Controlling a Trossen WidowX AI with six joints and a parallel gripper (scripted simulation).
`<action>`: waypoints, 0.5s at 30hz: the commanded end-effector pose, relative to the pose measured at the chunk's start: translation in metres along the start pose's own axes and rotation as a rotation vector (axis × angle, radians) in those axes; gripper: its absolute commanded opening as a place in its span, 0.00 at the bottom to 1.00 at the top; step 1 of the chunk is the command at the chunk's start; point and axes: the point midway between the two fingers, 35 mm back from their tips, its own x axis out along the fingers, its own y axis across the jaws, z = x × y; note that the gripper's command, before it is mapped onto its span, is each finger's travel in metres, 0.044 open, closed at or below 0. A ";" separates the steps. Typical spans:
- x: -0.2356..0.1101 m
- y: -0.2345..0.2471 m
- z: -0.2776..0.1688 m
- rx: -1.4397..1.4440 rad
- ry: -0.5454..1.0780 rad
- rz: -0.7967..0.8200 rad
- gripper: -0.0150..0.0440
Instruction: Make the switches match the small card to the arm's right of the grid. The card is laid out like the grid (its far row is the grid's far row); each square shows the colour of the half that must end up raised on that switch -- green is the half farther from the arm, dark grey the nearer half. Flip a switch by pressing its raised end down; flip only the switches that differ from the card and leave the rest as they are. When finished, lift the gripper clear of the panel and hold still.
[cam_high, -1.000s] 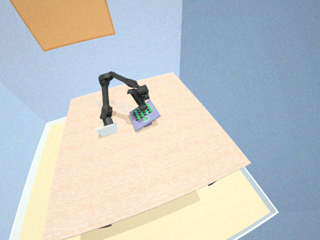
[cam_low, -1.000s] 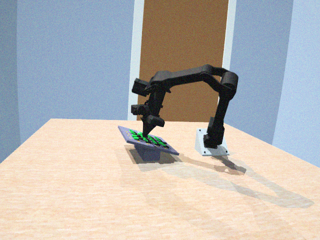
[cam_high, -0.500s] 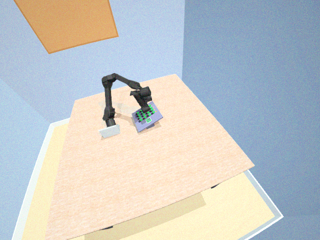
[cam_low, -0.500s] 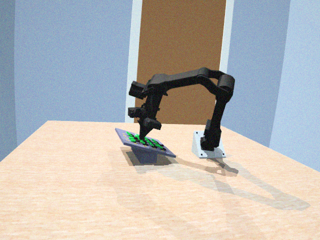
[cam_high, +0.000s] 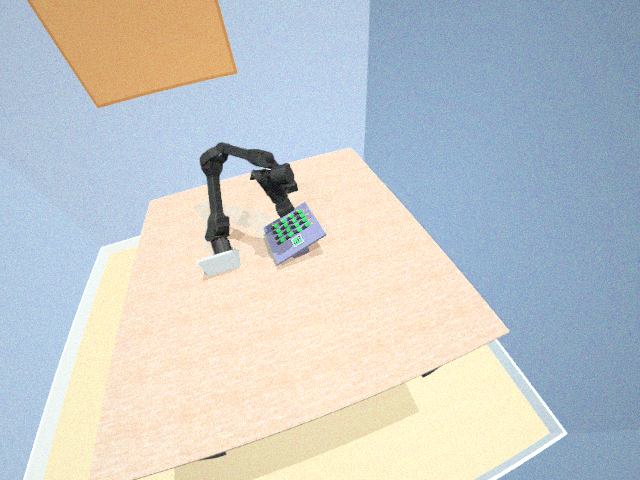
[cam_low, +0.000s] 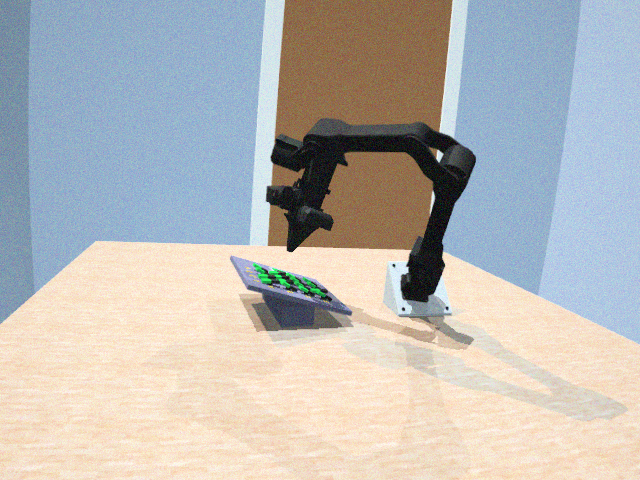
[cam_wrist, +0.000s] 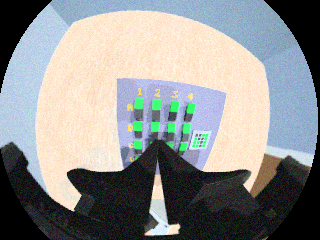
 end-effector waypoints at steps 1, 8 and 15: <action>-0.005 0.000 -0.003 -0.004 0.012 0.004 0.25; -0.005 -0.059 -0.021 -0.006 0.011 0.002 0.25; 0.030 -0.059 -0.022 -0.006 -0.015 0.003 0.25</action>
